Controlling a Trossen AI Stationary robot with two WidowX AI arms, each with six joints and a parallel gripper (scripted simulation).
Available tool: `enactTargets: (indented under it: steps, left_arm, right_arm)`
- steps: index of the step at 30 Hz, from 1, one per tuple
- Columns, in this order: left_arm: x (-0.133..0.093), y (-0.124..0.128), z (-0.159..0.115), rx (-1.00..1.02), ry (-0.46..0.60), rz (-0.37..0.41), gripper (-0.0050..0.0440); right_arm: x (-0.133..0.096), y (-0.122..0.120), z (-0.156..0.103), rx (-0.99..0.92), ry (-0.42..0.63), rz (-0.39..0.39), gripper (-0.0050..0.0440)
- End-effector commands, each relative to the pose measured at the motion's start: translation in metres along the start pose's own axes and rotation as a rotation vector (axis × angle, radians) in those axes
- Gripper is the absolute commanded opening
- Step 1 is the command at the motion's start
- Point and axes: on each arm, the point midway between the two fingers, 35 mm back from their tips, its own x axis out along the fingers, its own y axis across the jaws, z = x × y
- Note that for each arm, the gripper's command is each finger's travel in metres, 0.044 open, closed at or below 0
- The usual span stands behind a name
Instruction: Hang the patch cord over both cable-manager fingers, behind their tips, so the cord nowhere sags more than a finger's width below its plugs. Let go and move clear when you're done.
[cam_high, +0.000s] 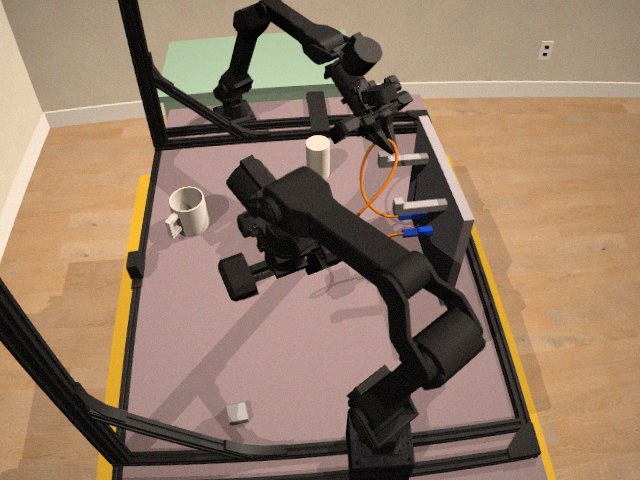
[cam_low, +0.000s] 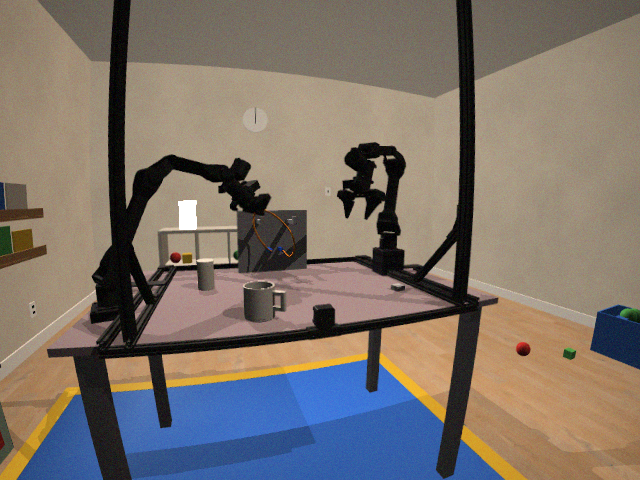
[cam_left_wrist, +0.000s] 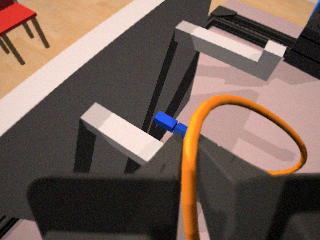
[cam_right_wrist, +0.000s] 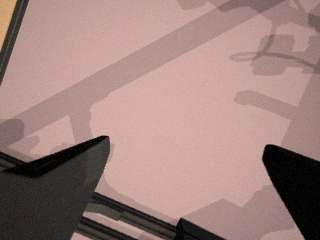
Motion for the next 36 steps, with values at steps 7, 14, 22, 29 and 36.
enactTargets:
  steps: [7,14,22,29,36]
  left_arm:
    - [-0.013,0.013,0.008,-0.044,-0.028,0.014,0.0025]
    - [-0.015,0.019,0.007,-0.065,-0.028,0.021,0.0025]
    - [-0.016,0.019,0.004,-0.039,-0.03,0.014,0.0025]
    - [-0.016,0.019,0.001,-0.029,-0.031,0.01,0.0025]
    - [-0.017,0.019,-0.002,-0.013,-0.033,0.005,0.0025]
  right_arm:
    - [-0.006,0.001,0.002,0.002,-0.022,0.005,0.044]
    - [-0.006,0.001,0.002,0.002,-0.022,0.005,0.044]
    - [-0.006,0.001,0.002,0.002,-0.022,0.005,0.044]
    - [-0.006,0.001,0.002,0.002,-0.022,0.005,0.044]
    - [-0.006,0.001,0.002,0.002,-0.022,0.005,0.044]
